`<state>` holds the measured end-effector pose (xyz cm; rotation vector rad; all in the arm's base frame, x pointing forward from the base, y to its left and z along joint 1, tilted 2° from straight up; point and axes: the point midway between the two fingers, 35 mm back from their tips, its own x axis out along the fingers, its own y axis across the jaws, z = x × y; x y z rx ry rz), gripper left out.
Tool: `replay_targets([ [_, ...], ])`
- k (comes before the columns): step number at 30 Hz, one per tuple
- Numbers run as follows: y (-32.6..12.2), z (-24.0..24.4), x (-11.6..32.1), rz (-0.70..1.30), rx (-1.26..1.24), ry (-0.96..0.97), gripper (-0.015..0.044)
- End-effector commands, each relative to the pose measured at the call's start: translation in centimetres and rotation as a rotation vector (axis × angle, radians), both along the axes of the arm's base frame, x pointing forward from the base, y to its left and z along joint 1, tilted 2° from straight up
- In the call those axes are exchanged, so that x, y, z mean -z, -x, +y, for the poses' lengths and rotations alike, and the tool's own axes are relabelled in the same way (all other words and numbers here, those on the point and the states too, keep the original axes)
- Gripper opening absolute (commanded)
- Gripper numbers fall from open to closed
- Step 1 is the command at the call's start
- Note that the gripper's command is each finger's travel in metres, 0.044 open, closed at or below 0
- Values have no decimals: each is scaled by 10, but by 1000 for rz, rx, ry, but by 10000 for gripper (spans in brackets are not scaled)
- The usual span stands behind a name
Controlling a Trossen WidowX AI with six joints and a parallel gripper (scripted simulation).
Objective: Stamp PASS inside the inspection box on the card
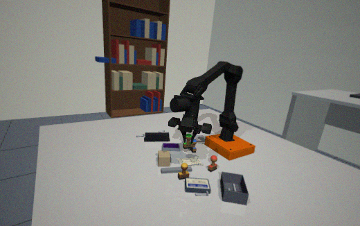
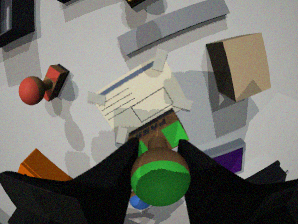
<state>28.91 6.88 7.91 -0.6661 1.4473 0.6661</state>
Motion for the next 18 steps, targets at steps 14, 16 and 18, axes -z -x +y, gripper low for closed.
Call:
replay_targets([
  [14, 0, 1, 13, 3, -6, -3, 0],
  [16, 0, 1, 14, 3, -6, -3, 0],
  [18, 0, 1, 15, 3, -6, -3, 0],
])
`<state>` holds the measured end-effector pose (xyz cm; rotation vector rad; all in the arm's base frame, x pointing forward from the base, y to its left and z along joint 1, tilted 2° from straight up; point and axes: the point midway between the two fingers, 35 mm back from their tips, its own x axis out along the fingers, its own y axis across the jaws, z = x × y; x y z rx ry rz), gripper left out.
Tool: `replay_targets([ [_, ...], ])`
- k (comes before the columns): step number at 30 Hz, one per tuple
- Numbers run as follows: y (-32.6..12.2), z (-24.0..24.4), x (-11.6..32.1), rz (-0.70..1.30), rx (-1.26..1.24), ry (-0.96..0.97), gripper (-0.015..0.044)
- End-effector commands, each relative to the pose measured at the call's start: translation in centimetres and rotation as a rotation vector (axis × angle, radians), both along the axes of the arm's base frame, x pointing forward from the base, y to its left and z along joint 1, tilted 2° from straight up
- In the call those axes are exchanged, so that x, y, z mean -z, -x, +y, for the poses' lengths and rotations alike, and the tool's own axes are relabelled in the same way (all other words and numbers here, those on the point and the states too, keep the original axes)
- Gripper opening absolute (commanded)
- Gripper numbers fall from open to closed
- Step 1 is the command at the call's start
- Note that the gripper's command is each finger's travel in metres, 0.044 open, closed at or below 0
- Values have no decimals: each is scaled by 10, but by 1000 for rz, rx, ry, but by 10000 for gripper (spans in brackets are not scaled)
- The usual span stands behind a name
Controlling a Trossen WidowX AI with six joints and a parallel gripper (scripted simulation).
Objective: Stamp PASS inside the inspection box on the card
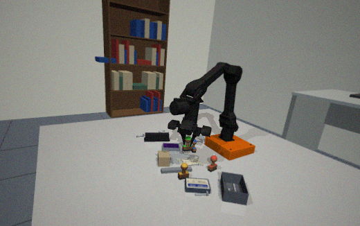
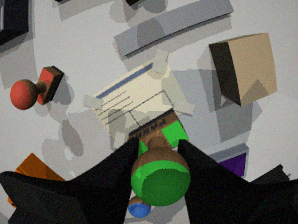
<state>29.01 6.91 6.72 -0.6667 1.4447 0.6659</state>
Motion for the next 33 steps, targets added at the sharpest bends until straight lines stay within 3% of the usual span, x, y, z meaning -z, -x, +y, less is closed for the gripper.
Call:
replay_targets([
  [1, 1, 0, 4, 5, -5, -2, 0],
  [33, 1, 1, 25, 2, -5, -5, 0],
])
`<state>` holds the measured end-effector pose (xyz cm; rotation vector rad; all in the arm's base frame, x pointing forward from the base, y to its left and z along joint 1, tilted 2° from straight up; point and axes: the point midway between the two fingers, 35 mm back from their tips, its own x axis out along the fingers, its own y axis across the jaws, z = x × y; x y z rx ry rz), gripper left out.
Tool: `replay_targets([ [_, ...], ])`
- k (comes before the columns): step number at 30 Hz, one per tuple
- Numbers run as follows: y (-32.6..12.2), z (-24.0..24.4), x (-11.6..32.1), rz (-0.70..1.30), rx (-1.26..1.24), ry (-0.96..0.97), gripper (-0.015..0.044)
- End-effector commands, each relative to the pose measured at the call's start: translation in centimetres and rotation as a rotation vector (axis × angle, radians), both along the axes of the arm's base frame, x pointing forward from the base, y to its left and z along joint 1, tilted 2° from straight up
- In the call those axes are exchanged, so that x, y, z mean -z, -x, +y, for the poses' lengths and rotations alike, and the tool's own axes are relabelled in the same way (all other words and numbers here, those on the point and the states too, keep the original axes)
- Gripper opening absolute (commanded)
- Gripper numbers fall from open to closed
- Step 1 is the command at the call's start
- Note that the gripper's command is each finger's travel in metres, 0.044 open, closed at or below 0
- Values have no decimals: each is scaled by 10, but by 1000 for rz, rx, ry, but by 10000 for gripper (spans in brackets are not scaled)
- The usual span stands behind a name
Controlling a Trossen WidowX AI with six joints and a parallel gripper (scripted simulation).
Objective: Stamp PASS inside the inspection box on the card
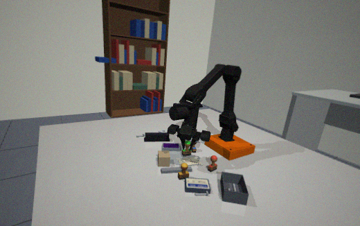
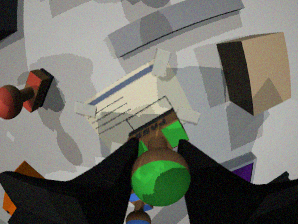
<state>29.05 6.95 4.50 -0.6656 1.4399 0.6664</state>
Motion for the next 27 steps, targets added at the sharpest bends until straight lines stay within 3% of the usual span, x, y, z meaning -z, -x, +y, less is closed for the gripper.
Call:
replay_targets([
  [1, 2, 0, 4, 5, -5, -2, 0],
  [27, 3, 0, 21, 2, -5, -5, 0],
])
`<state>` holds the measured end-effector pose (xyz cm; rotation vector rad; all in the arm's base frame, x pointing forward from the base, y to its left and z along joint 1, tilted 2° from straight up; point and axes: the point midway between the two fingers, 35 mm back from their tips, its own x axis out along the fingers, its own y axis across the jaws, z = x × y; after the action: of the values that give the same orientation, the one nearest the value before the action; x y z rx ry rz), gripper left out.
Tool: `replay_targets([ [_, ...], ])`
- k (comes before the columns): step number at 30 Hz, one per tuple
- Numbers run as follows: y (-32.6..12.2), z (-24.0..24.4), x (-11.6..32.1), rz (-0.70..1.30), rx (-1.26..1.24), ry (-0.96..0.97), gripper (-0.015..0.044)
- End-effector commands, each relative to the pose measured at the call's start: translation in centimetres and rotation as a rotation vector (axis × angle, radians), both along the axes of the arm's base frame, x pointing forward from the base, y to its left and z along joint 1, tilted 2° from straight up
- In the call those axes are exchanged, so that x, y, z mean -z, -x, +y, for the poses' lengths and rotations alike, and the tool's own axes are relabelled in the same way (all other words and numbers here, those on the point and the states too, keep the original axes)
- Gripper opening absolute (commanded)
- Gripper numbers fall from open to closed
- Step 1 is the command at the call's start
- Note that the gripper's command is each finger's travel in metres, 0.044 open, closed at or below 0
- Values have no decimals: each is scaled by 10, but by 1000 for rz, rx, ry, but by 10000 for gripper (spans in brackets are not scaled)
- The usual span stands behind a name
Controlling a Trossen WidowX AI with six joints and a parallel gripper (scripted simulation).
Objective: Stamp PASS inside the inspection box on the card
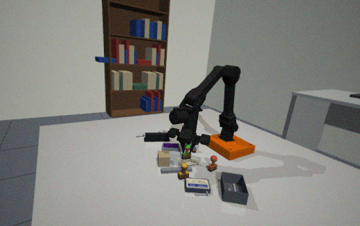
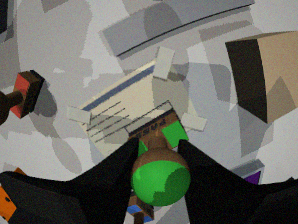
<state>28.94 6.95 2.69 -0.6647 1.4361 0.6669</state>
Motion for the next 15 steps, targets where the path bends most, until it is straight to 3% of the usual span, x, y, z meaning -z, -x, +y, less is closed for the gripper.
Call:
replay_targets([
  [1, 2, 0, 4, 5, -5, -2, 0],
  [15, 3, 0, 11, 4, -5, -3, 0],
])
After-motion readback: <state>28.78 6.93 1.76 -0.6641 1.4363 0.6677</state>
